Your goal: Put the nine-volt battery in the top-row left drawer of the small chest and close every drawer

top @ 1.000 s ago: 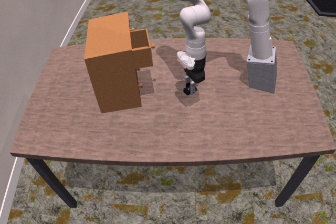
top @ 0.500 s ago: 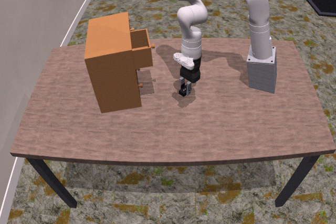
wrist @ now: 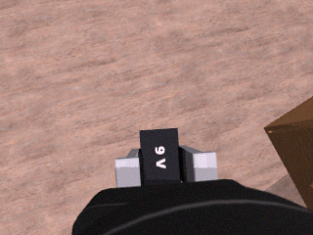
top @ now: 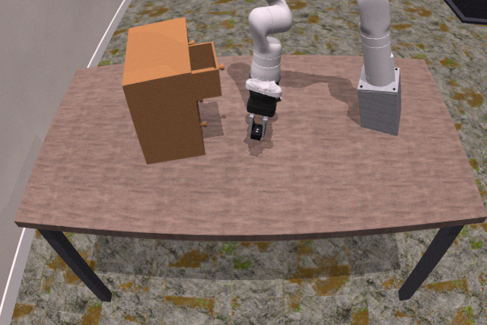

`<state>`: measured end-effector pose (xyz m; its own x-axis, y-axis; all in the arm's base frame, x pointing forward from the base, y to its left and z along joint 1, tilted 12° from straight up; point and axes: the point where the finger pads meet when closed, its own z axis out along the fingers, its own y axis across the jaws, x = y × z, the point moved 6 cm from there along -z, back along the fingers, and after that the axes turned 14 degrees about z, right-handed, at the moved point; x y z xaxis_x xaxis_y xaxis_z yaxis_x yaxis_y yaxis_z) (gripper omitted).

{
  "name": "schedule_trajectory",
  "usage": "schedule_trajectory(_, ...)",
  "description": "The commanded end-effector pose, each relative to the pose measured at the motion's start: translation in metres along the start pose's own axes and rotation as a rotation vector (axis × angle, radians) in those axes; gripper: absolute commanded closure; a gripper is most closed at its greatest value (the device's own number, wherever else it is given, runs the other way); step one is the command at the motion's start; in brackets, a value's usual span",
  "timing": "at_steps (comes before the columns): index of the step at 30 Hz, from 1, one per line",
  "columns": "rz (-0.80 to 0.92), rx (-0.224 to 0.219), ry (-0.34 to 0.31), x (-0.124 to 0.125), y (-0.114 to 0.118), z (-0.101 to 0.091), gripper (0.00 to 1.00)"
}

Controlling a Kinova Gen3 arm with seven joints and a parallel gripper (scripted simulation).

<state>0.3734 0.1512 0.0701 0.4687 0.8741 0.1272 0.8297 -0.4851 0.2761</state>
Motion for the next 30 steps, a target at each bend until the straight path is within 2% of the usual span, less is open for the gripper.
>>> schedule_trajectory(1, -0.097, -0.001, 0.002, -0.002, 0.01, 0.0, 0.49)
schedule_trajectory(8, -0.457, -0.013, 0.02, -0.009, 0.024, 0.002, 0.49)
schedule_trajectory(10, -0.457, -0.013, 0.02, -0.009, 0.024, 0.002, 0.49)
schedule_trajectory(16, -0.779, -0.015, 0.024, -0.022, 0.036, 0.003, 0.49)
schedule_trajectory(25, -1.237, 0.009, 0.016, -0.051, 0.052, 0.002, 0.49)
schedule_trajectory(27, -1.237, 0.009, 0.016, -0.051, 0.052, 0.002, 0.49)
schedule_trajectory(30, -1.374, 0.023, 0.012, -0.062, 0.057, 0.001, 0.49)
